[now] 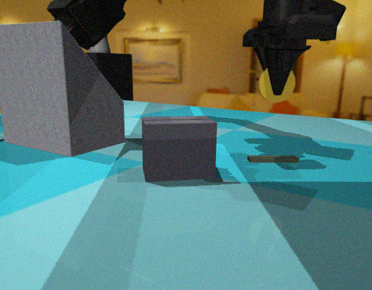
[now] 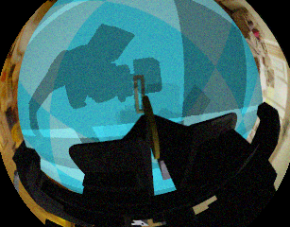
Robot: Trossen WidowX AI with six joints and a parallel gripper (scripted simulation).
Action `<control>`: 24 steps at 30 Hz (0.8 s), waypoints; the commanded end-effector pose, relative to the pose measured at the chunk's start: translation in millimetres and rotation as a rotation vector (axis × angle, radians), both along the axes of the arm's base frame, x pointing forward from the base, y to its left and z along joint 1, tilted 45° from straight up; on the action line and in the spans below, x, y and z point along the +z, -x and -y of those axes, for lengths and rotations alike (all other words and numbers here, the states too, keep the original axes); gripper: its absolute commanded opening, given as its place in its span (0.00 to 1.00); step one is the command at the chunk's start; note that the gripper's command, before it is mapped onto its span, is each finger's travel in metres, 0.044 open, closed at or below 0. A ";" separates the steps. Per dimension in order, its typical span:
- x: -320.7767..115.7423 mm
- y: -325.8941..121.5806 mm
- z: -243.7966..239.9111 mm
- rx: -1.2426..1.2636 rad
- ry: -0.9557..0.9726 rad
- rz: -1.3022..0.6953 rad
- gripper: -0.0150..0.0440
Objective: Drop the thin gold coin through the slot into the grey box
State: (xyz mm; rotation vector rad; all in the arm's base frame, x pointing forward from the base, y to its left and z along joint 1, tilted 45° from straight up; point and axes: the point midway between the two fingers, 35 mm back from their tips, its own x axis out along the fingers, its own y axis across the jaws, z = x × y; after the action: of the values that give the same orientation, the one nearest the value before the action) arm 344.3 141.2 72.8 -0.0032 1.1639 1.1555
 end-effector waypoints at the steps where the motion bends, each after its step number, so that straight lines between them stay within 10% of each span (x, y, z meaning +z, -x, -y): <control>1: 4.4 1.7 -0.1 0.039 -0.008 0.042 0.25; 24: -27.2 13.3 35.1 0.037 0.005 0.043 0.25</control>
State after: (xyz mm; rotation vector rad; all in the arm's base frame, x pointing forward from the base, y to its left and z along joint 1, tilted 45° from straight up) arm 334.3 112.6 54.1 -0.0495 1.1256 1.1795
